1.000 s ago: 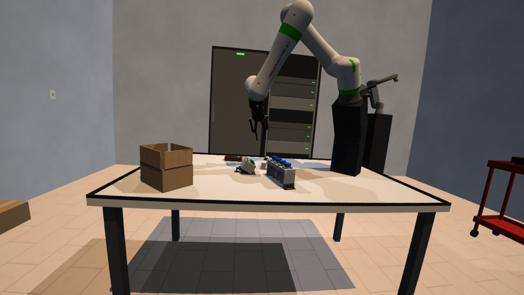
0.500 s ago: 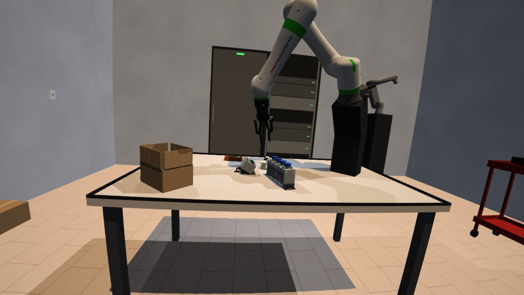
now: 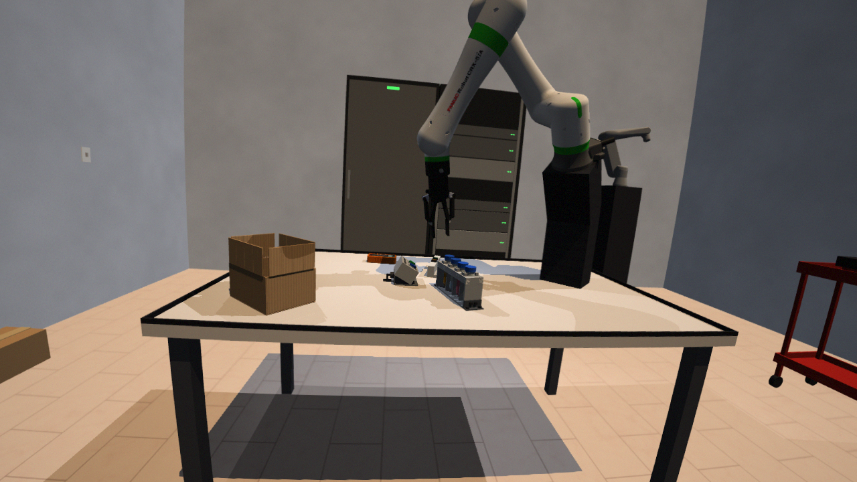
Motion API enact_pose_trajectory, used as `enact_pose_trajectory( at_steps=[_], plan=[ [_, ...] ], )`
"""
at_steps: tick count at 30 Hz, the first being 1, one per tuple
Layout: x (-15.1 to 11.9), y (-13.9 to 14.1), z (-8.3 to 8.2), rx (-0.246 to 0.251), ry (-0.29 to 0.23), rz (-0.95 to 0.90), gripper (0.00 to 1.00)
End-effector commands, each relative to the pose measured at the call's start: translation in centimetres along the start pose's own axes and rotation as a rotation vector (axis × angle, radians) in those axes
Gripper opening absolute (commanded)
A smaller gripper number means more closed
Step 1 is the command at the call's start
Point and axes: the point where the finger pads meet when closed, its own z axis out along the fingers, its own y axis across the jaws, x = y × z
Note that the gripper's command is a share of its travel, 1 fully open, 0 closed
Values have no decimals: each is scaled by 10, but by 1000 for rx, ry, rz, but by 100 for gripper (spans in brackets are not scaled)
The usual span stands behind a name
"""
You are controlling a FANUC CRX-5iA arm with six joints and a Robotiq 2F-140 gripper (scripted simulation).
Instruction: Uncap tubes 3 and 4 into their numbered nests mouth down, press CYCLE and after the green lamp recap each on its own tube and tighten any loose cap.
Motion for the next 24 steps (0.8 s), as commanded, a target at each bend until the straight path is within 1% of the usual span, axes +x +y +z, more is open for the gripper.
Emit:
enact_pose_trajectory(
  at_steps=[1,2,3,6,8,10,12,13,14,16,19,20,21,23,24],
  plan=[
    [-11,2,-1,26,-31,-19,41],
    [-11,2,-1,26,-31,-19,41],
    [-16,3,-1,38,-45,-27,41],
    [-28,5,-2,38,-45,-27,41],
    [-38,7,-2,71,-77,-48,41],
    [-48,8,-3,71,-77,-48,41],
    [-49,9,-3,71,-78,-48,41],
    [-54,10,-3,95,-97,-61,41],
    [-59,10,-4,106,-107,-68,41],
    [-69,12,-5,106,-107,-68,41],
    [-70,12,-5,106,-107,-68,41],
    [-75,13,-6,131,-124,-81,41],
    [-80,13,-6,143,-132,-87,41],
    [-90,15,-8,143,-132,-87,41],
    [-90,15,-8,143,-132,-87,41]
  ],
)
